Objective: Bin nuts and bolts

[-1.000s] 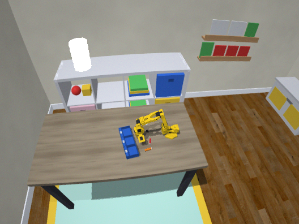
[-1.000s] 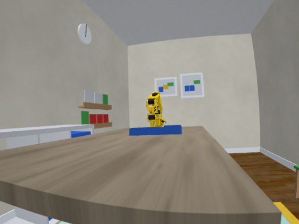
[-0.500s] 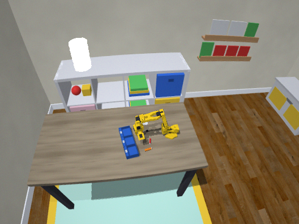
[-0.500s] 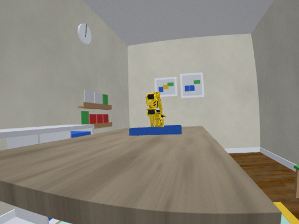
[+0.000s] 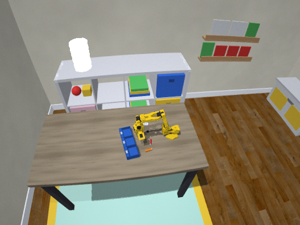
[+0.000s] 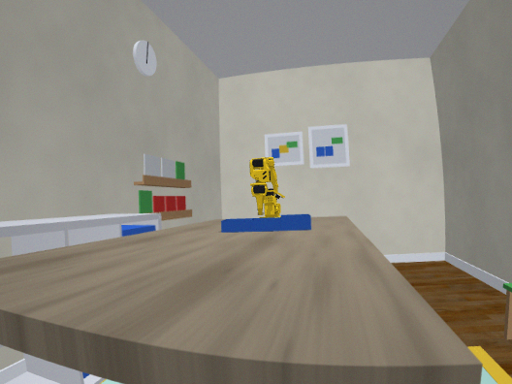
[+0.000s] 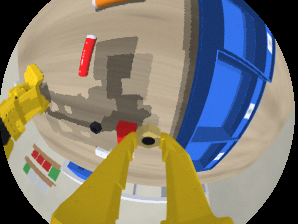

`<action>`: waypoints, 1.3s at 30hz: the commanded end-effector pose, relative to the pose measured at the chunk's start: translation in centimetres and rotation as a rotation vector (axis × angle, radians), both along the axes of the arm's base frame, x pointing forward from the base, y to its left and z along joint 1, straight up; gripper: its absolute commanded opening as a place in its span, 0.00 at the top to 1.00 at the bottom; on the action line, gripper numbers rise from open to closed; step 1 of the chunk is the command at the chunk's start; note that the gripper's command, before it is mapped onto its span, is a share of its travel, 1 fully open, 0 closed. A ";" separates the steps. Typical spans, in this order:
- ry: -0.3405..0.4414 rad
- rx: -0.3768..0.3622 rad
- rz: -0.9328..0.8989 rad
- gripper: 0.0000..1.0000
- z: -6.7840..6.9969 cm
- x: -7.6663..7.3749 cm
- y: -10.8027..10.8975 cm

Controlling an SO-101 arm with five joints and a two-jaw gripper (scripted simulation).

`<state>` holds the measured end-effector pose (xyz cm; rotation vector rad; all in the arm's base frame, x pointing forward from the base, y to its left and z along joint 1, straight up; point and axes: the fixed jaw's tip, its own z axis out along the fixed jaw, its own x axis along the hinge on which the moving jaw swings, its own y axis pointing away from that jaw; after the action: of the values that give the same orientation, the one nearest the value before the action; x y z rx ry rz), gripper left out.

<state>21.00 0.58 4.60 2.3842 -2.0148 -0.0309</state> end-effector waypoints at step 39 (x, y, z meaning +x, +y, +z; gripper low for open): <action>-0.103 -0.011 0.430 1.00 2.1 3.5 -2.1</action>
<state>23.70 -1.14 5.66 2.7489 -1.5415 0.0357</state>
